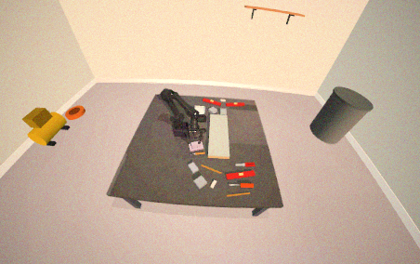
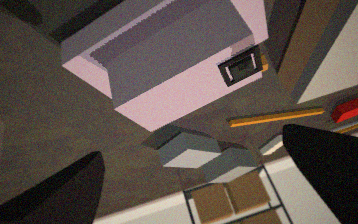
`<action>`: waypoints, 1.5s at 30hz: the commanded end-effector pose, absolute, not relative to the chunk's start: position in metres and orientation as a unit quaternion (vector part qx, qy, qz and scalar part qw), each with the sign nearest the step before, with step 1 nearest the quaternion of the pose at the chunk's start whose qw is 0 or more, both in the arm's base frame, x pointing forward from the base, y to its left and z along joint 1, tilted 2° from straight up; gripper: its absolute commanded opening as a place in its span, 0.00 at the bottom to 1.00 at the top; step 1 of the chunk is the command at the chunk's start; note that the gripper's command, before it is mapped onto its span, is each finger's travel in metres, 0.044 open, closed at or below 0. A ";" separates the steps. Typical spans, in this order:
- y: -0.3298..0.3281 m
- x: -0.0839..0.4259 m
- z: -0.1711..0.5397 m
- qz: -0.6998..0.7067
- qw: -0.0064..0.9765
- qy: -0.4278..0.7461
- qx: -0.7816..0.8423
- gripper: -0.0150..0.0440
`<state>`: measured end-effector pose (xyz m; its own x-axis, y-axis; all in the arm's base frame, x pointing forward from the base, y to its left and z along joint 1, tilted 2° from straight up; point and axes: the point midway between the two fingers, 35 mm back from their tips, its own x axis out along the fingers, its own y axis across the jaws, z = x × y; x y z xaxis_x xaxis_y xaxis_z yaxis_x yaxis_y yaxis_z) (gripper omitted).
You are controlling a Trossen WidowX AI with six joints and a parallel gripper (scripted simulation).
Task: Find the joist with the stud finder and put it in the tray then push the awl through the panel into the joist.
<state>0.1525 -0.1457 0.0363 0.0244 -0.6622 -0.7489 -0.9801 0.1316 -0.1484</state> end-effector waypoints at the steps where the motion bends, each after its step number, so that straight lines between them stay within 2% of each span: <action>1: -0.152 0.154 0.025 0.205 0.516 0.676 -0.485 1.00; 7: -0.164 0.159 0.022 0.141 0.706 0.650 -0.242 1.00; 11: -0.175 0.162 0.029 0.090 0.784 0.606 -0.094 1.00; 45: -0.176 0.163 0.004 0.088 0.788 0.604 -0.086 1.00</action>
<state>0.1639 -0.1786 0.0115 0.2572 0.0263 -0.9660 -0.2454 0.9687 -0.0390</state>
